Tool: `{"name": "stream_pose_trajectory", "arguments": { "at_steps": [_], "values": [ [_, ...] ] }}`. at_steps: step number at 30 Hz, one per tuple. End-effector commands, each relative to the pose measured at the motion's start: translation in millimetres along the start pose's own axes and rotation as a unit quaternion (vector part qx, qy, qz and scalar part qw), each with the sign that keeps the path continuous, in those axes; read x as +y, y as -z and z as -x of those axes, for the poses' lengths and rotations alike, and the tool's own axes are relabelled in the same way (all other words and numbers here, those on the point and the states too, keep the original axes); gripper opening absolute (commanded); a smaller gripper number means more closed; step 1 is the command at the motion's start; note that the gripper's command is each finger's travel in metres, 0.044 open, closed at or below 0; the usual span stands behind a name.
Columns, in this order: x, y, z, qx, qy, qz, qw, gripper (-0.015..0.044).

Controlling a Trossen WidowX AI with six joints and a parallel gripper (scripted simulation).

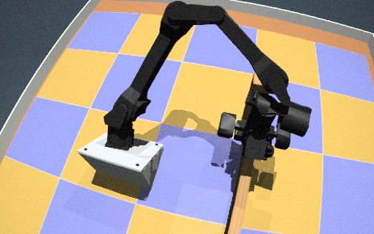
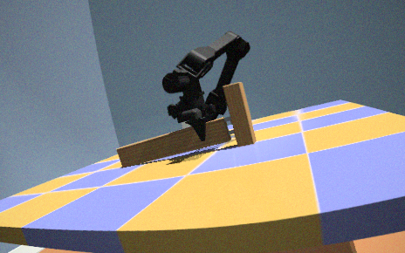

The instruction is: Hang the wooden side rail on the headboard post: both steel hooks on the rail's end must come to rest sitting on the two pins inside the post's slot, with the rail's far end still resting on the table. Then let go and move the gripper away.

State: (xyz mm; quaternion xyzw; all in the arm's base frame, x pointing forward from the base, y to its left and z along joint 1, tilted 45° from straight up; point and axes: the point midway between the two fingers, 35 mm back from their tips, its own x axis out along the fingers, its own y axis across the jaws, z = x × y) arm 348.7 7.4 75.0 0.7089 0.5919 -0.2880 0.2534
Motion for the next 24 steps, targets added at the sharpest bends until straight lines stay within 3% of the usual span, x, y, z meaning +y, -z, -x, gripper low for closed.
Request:
{"name": "stream_pose_trajectory", "arguments": {
  "at_steps": [1,24],
  "values": [
    [1.0,2.8,5.6,-0.001,-0.008,0.000,1.000,0.0000],
    [2.1,5.4,6.0,-0.001,-0.008,0.000,1.000,0.0000]
  ]
}}
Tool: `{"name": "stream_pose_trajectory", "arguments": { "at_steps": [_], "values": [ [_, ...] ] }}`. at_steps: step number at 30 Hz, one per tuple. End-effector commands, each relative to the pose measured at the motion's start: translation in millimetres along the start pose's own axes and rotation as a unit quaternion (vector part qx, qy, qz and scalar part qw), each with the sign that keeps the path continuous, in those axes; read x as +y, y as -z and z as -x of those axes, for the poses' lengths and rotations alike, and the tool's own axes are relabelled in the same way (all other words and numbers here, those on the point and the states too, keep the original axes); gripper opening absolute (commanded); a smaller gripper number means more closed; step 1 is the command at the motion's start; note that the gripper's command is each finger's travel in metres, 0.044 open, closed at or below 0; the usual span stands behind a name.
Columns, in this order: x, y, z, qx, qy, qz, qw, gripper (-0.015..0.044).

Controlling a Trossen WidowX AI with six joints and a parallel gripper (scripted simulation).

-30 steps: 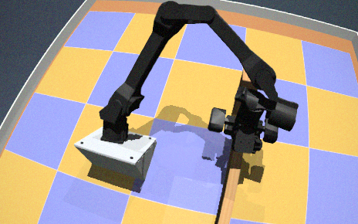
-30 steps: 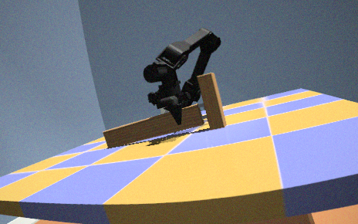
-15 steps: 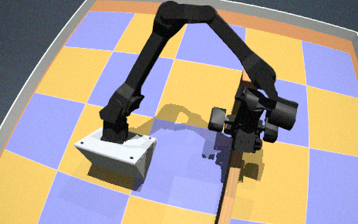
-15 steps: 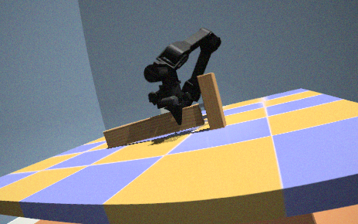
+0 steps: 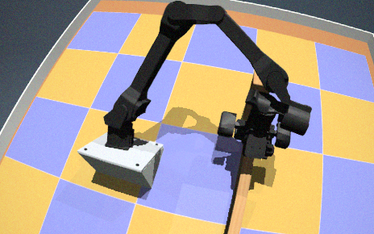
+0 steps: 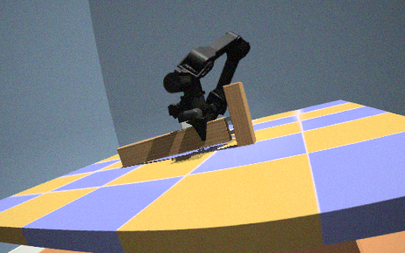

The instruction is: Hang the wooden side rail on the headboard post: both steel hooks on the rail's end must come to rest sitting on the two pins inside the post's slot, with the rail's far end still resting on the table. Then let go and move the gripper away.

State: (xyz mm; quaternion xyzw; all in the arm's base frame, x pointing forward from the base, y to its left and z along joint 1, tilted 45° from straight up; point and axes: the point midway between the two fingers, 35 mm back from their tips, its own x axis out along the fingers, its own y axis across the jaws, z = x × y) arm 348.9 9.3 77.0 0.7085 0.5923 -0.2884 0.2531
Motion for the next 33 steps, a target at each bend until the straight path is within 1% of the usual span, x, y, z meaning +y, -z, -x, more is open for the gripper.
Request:
{"name": "stream_pose_trajectory", "arguments": {
  "at_steps": [1,33],
  "values": [
    [2.1,2.7,5.9,-0.001,-0.009,0.000,1.000,0.0000],
    [1.3,6.3,4.8,-0.001,-0.009,0.000,1.000,0.0000]
  ]
}}
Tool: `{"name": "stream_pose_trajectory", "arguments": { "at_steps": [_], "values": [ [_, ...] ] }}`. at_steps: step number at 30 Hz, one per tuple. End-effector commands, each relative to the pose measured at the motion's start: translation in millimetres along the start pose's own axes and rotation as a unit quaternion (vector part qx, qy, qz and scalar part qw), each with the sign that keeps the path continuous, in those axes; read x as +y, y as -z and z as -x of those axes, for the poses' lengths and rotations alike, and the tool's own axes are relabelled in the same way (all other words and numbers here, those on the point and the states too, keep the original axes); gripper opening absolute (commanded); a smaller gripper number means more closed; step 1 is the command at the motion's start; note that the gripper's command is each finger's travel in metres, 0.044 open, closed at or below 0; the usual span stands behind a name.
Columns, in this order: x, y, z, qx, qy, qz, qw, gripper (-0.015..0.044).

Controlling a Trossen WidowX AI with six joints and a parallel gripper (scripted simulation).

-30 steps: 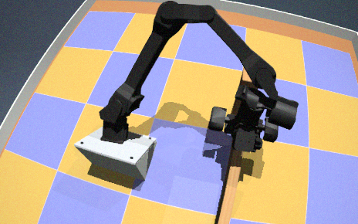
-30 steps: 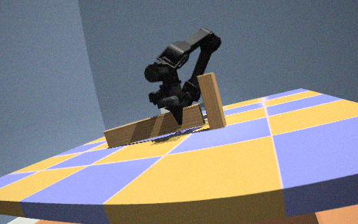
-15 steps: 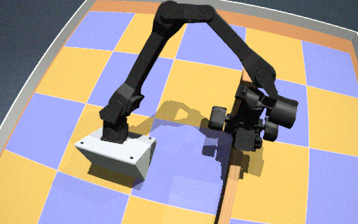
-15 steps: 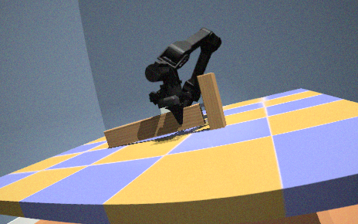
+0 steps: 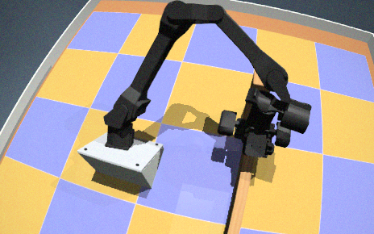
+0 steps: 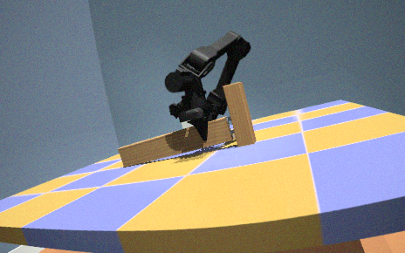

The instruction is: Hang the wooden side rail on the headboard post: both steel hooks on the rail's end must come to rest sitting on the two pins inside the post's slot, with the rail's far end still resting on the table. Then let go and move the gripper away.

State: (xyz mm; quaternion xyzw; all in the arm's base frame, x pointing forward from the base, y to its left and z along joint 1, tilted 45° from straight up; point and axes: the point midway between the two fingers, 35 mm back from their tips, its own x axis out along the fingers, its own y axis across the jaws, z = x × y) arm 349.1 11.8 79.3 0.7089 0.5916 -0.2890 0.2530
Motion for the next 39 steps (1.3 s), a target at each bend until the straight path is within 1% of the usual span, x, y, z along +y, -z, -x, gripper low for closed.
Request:
{"name": "stream_pose_trajectory", "arguments": {
  "at_steps": [1,39],
  "values": [
    [1.5,3.0,5.0,0.000,-0.008,0.001,1.000,0.0000],
    [1.0,7.1,6.0,0.000,-0.008,0.001,1.000,0.0000]
  ]
}}
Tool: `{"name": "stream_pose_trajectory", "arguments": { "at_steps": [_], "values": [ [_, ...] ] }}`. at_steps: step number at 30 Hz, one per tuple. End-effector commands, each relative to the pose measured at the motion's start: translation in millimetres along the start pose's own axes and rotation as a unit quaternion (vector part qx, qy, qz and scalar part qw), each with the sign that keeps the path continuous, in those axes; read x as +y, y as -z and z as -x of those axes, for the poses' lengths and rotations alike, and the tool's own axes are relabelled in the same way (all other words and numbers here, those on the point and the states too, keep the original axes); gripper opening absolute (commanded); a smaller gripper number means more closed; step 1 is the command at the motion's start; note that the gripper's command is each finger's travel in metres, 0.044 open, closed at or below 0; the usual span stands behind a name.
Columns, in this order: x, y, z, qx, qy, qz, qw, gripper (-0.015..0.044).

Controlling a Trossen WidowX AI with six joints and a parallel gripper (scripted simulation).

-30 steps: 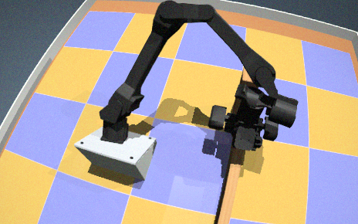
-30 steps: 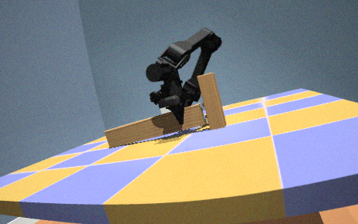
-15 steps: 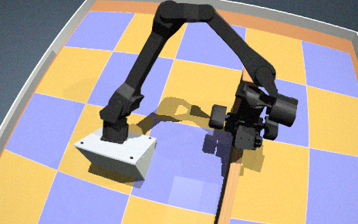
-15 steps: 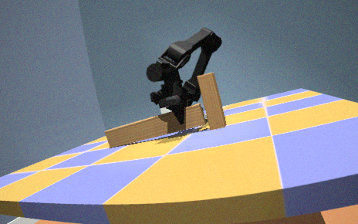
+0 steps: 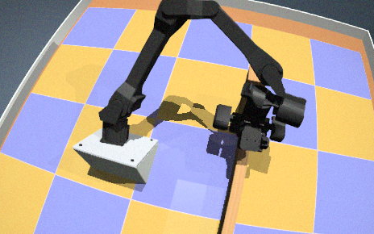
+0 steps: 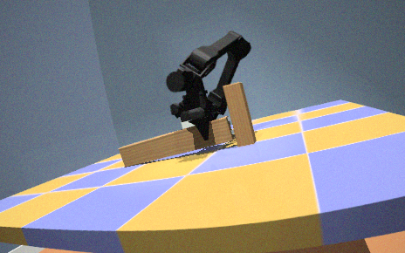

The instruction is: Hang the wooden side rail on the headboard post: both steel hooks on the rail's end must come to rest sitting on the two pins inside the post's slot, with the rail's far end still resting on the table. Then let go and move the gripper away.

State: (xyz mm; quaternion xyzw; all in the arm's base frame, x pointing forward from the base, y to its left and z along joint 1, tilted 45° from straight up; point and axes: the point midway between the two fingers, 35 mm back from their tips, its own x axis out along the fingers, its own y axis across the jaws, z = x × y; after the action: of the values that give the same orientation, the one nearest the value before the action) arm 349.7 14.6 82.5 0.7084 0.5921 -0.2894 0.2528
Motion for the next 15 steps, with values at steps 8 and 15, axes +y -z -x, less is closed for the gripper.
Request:
{"name": "stream_pose_trajectory", "arguments": {
  "at_steps": [8,15],
  "values": [
    [0.9,3.8,5.3,0.000,-0.009,0.001,1.000,0.0000],
    [1.7,4.6,5.2,0.000,-0.009,0.001,1.000,0.0000]
  ]
}}
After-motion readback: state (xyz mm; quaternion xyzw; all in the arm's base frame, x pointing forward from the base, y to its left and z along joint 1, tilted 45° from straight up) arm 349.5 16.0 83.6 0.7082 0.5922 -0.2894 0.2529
